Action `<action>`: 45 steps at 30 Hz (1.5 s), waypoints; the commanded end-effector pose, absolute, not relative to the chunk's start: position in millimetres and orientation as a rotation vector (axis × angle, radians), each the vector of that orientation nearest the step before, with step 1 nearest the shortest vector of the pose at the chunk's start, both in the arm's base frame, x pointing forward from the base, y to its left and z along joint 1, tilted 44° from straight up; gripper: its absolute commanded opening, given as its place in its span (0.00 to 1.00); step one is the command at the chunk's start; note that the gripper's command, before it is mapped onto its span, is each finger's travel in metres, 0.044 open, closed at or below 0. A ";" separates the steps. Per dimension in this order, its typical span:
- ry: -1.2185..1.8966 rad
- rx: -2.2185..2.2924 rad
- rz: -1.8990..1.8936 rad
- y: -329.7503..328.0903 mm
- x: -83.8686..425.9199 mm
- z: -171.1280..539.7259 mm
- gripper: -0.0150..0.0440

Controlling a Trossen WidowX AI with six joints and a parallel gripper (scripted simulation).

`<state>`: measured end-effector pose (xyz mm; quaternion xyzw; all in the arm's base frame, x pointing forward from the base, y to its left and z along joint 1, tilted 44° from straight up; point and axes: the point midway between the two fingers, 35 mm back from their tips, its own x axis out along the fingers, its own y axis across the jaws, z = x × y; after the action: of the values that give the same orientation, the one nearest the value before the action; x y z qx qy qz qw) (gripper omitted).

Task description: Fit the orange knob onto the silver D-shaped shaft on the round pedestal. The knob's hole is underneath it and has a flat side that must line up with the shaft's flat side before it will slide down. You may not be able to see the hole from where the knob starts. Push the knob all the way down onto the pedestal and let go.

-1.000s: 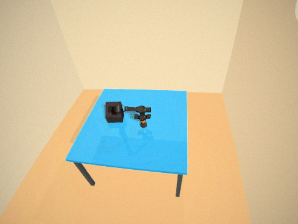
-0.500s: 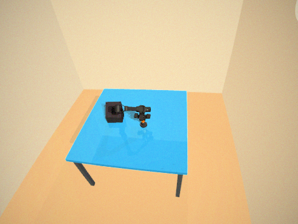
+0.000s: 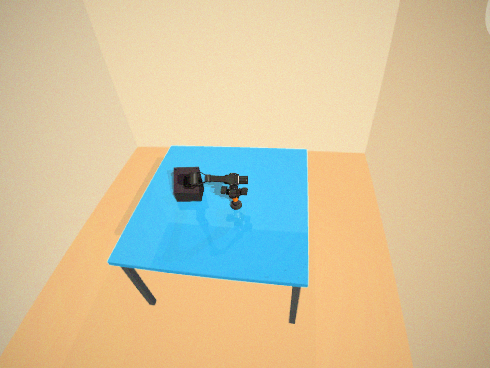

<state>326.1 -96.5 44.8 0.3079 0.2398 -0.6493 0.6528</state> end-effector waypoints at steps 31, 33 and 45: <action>0.513 0.736 -1.484 -99.1 327.4 42.7 0.25; 0.504 0.746 -1.488 -99.2 327.4 42.7 0.25; 0.517 0.731 -1.482 -104.4 328.8 37.2 0.25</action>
<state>328.3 -103.8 39.8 0.3220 0.2261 -0.6536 0.6465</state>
